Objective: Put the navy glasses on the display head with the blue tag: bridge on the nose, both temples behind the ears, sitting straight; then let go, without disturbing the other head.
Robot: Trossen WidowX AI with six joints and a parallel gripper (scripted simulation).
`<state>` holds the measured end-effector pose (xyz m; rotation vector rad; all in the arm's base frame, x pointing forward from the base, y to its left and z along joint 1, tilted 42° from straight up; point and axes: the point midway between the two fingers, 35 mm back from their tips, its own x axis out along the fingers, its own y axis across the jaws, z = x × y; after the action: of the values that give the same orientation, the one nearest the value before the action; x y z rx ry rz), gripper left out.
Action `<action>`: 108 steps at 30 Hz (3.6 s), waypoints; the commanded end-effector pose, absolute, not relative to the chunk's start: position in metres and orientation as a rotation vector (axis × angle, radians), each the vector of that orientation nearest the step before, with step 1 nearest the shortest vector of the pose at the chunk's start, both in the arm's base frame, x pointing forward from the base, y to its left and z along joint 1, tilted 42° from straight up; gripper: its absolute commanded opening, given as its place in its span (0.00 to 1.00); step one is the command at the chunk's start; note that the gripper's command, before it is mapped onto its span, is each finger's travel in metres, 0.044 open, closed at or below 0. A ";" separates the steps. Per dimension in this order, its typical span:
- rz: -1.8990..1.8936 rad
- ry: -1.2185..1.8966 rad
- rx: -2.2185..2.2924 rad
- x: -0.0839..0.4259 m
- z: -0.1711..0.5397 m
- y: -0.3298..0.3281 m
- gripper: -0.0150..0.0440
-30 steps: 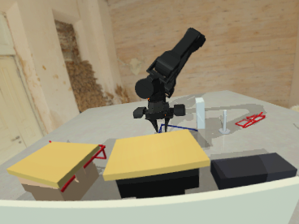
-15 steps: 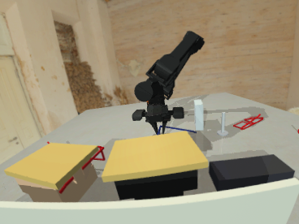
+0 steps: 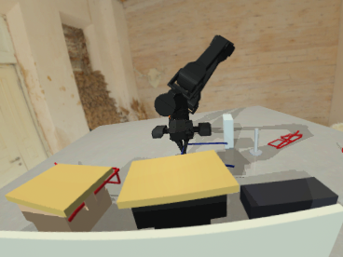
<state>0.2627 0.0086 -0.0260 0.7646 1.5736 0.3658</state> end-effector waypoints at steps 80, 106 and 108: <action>-0.842 1.072 1.777 0.177 0.194 -0.019 0.25; -1.053 0.647 2.269 0.130 0.218 0.005 0.26; -1.053 0.647 2.269 0.130 0.218 0.005 0.25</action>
<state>0.1293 0.0050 0.2174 2.2757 0.6440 -1.0569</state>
